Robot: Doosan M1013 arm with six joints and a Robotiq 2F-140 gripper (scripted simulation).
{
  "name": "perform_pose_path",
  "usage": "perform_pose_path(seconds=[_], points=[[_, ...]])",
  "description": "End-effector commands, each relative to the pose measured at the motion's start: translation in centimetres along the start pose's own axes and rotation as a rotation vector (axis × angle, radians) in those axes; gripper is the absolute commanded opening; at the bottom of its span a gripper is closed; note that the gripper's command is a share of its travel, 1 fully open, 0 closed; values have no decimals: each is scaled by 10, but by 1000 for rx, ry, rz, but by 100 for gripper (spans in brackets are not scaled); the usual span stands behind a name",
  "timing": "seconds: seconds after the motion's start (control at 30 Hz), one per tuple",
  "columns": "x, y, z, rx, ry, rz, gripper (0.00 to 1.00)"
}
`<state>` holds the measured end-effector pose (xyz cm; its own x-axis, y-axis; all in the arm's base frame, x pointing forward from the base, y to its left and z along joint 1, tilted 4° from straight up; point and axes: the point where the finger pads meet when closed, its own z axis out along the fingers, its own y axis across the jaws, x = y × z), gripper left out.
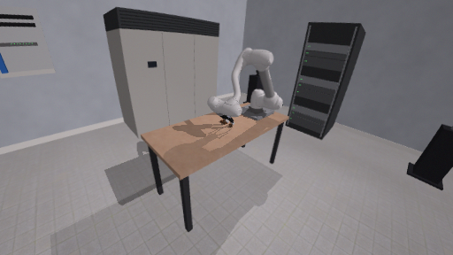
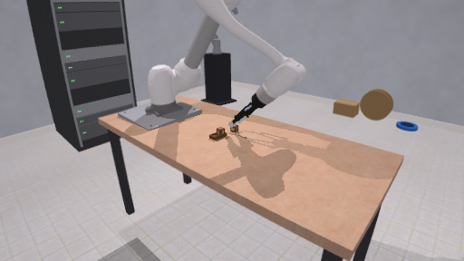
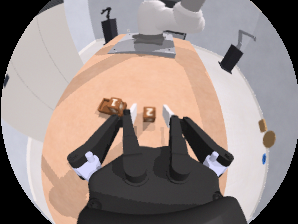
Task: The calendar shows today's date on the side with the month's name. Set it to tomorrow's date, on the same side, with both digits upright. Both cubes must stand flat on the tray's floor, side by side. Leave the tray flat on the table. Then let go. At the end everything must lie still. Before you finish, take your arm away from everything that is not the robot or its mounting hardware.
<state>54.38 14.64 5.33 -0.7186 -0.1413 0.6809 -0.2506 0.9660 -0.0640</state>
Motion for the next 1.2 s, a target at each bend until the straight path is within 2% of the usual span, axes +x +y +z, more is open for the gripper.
perform_pose_path(seconds=[0.0, 0.33, 0.7, 0.8, 0.97, 1.17], points=[[8, 0, -8, 0, 0, 0, 41], [28, 0, -28, 0, 0, 0, 41], [30, 0, -30, 0, -5, 0, 41], [31, 0, -30, 0, -57, 0, 41], [33, 0, -29, 0, -215, 0, 41], [37, 0, -30, 0, -262, 0, 41]])
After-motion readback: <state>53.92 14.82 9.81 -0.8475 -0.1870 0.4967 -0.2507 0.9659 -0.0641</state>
